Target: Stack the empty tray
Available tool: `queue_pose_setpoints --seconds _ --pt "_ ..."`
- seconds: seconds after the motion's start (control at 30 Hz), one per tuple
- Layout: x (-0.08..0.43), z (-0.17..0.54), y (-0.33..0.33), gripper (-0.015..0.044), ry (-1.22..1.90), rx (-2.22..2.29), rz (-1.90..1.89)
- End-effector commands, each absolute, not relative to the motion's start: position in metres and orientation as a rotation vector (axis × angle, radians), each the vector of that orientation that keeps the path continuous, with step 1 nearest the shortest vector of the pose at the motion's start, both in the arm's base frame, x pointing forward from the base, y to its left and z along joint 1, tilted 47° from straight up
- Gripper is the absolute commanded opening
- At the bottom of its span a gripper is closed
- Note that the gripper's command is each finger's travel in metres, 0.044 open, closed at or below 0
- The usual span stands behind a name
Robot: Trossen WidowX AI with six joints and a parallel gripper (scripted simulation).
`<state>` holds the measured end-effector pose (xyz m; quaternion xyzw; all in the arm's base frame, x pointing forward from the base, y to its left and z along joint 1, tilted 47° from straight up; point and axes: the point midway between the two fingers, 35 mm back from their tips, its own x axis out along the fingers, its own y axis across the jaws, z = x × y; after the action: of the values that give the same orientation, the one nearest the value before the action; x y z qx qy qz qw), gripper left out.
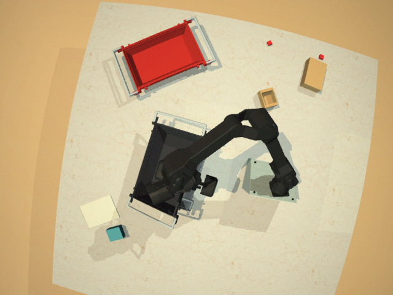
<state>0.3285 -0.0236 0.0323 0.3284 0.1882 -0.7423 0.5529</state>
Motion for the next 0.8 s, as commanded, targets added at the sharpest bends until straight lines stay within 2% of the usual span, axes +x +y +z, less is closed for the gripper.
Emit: queue_pose_setpoints --seconds 0.0,0.77 --pt "0.331 0.038 -0.022 0.0 0.427 0.785 -1.734" --pt "0.328 0.027 -0.032 0.0 0.427 0.785 -1.734"
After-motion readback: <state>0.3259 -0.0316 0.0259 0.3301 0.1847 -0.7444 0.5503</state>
